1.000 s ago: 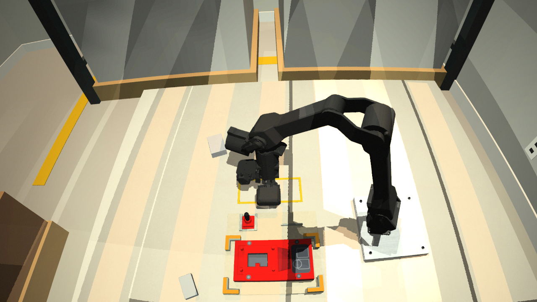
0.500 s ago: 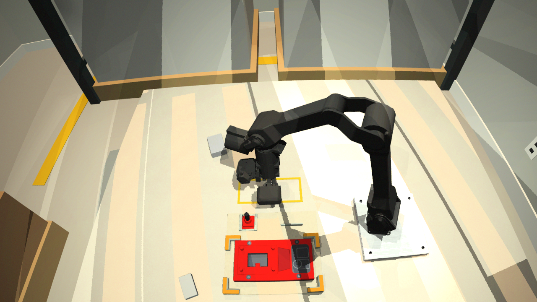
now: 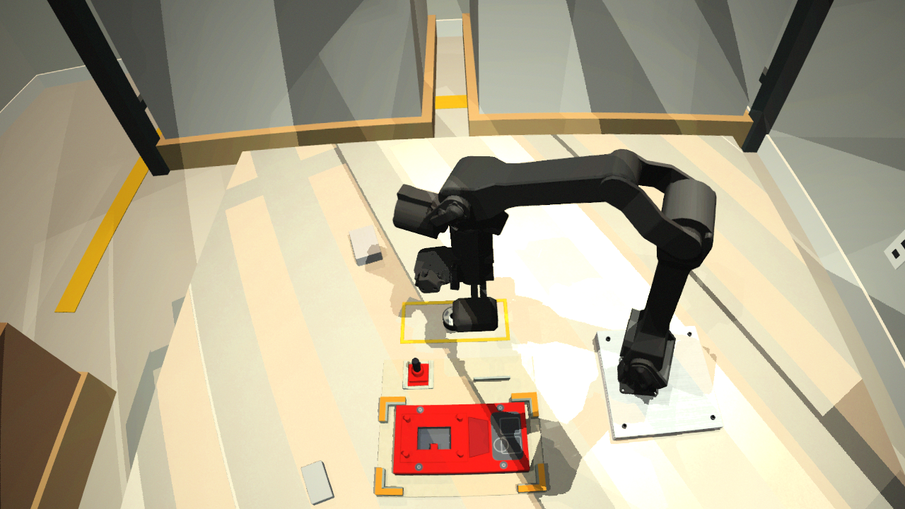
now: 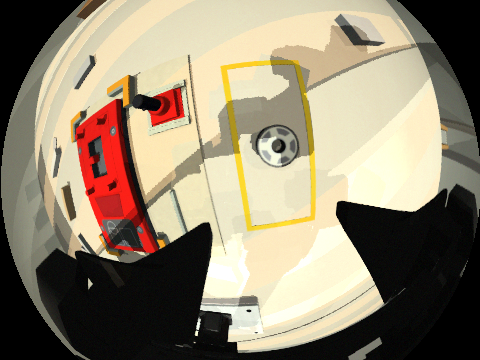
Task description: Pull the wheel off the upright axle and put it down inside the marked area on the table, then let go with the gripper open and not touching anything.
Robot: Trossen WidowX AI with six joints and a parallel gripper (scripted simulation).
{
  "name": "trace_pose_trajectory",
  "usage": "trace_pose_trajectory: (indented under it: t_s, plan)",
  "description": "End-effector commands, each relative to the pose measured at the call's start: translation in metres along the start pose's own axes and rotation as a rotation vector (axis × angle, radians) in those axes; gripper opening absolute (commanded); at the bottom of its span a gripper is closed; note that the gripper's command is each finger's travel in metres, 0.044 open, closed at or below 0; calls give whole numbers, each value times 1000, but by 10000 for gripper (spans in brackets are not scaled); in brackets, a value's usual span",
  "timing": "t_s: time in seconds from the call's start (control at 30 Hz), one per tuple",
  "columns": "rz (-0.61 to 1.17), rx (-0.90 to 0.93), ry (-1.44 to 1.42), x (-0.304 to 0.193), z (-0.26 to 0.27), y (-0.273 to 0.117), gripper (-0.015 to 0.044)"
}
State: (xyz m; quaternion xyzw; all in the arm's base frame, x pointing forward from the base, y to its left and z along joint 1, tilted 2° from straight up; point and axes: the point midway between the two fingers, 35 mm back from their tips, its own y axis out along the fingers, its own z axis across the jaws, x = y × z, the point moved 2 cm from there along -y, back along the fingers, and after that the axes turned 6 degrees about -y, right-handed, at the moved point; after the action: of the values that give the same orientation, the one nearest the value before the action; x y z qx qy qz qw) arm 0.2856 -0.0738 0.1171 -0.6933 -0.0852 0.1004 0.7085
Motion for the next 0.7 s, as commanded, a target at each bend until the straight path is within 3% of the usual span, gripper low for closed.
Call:
trace_pose_trajectory:
  t_s: [0.0,0.67]
  plan:
    - [-18,-14,-5,-37,21,-28,440]
    - [-17,-13,-6,-44,25,-31,440]
